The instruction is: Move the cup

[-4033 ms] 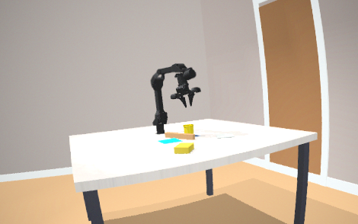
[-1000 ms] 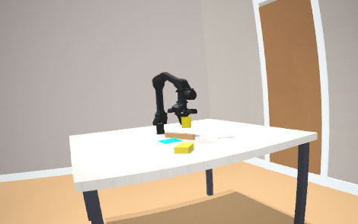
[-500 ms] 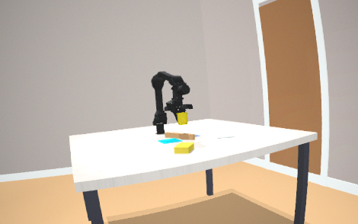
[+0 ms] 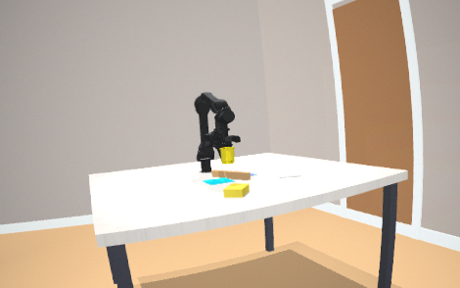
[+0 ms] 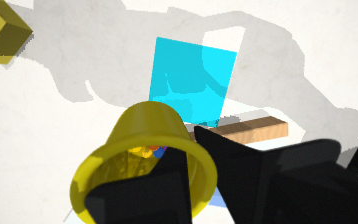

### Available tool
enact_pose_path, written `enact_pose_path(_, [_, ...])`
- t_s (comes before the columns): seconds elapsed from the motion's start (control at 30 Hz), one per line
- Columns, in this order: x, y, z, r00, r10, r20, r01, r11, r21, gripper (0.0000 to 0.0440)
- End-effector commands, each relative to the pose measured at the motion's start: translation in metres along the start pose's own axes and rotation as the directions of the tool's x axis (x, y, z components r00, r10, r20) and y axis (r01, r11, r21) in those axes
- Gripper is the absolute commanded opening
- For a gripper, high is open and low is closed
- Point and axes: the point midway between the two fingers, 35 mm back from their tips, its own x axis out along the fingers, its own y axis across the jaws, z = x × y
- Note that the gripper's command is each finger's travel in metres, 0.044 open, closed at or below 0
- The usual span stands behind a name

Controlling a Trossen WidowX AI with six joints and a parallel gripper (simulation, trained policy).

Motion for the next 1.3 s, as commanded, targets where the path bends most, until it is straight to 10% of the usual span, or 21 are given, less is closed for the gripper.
enact_pose_path(0.0, [0.009, -0.003, 0.010, 1.000, 0.001, 0.015, -0.001, 1.000, 0.018, 0.0000])
enact_pose_path(0.67, [0.058, -0.030, 0.023, 0.999, -0.029, 0.027, 0.027, 0.996, 0.082, 0.0061])
enact_pose_path(0.9, [0.060, -0.030, 0.029, 0.999, 0.009, 0.037, -0.013, 0.994, 0.111, 0.0179])
enact_pose_path(1.27, [0.041, -0.030, 0.033, 0.996, 0.079, 0.033, -0.083, 0.988, 0.133, 0.0217])
